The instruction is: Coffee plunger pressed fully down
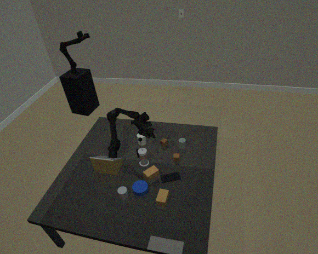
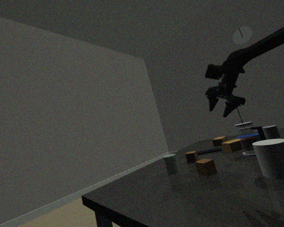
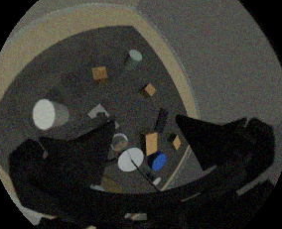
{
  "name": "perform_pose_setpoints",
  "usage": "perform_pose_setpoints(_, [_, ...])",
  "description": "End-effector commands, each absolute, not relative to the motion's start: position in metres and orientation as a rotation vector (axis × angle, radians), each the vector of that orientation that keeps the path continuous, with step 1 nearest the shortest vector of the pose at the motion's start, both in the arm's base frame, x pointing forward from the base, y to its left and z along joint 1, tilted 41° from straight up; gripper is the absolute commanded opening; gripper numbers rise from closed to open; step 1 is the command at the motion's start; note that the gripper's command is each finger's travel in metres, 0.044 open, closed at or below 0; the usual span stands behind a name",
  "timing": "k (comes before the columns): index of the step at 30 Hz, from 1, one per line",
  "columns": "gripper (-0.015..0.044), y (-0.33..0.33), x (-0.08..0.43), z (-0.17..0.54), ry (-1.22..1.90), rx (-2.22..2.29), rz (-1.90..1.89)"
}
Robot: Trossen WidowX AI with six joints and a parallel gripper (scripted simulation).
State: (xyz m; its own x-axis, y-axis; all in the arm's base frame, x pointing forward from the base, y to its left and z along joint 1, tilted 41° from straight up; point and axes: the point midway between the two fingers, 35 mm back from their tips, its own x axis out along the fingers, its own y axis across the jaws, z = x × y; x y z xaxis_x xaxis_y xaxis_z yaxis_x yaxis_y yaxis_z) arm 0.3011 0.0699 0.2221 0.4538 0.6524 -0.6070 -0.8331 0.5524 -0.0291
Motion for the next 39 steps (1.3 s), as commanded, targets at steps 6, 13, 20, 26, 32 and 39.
perform_pose_setpoints(6, [0.044,-0.006,0.281,0.216,0.665,0.018,0.8])
perform_pose_setpoints(13, [0.044,-0.065,0.249,0.228,0.571,0.394,0.643])
perform_pose_setpoints(20, [0.044,-0.105,0.228,0.244,0.427,0.619,0.49])
perform_pose_setpoints(26, [0.044,-0.08,0.225,0.212,0.476,0.598,0.565])
perform_pose_setpoints(32, [0.044,-0.069,0.223,0.2,0.498,0.588,0.599])
perform_pose_setpoints(39, [0.044,-0.065,0.228,0.195,0.506,0.584,0.595])
